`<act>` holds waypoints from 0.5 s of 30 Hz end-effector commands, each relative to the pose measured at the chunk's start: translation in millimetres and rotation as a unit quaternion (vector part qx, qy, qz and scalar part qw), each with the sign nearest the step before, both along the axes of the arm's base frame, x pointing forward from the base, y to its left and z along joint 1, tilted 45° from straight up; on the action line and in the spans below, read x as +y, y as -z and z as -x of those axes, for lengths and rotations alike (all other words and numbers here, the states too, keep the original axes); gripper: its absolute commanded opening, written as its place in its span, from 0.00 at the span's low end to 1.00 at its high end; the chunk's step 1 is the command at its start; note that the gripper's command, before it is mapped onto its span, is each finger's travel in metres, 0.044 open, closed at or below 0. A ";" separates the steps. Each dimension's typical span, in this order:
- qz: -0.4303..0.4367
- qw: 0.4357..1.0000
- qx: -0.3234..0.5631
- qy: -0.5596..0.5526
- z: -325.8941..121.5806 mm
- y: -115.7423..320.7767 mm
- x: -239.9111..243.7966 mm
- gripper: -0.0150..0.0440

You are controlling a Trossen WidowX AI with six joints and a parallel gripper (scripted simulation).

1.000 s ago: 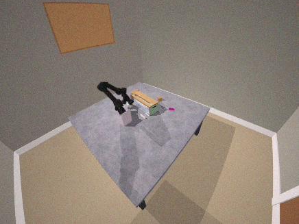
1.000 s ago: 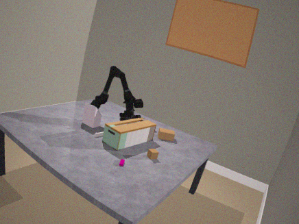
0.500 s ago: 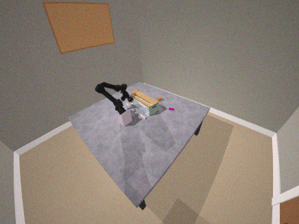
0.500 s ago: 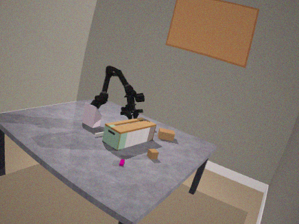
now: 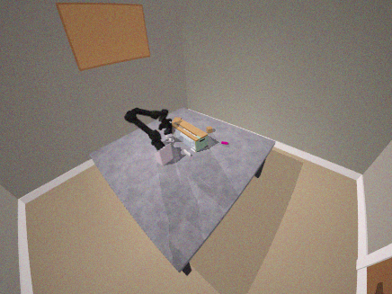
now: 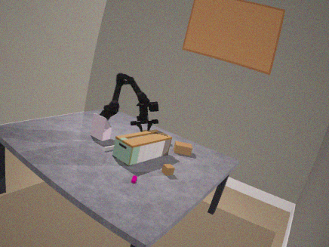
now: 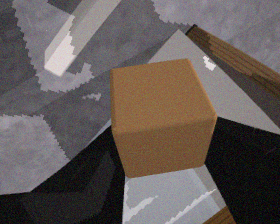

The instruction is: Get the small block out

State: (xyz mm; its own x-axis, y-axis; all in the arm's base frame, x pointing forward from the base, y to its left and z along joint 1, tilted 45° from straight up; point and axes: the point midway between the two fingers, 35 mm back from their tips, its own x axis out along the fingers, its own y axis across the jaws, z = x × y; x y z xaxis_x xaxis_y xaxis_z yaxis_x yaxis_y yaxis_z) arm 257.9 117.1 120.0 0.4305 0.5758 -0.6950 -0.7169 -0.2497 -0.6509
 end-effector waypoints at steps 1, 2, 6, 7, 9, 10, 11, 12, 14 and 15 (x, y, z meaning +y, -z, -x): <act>-0.039 0.996 0.054 0.056 1.2 0.7 -3.9 0.25; -0.048 0.994 0.067 0.070 1.5 0.9 -4.9 0.25; -0.084 0.982 0.118 0.124 2.5 1.6 -9.0 0.25; -0.092 0.977 0.130 0.138 2.7 1.8 -10.0 0.25; -0.110 0.968 0.155 0.165 3.2 2.1 -12.0 0.25; -0.118 0.962 0.168 0.178 3.5 2.2 -13.0 0.25; -0.127 0.956 0.180 0.192 3.8 2.3 -13.9 0.25; -0.135 0.950 0.192 0.205 4.1 2.5 -14.9 0.25; -0.152 0.936 0.216 0.231 4.6 2.7 -16.9 0.25; -0.160 0.929 0.228 0.244 4.9 2.8 -17.8 0.25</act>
State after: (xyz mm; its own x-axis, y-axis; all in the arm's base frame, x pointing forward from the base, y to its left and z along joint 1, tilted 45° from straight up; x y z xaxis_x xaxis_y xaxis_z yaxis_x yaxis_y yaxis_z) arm 254.1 101.9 117.3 0.4036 0.5916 -0.6979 -0.9144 0.2356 -0.3291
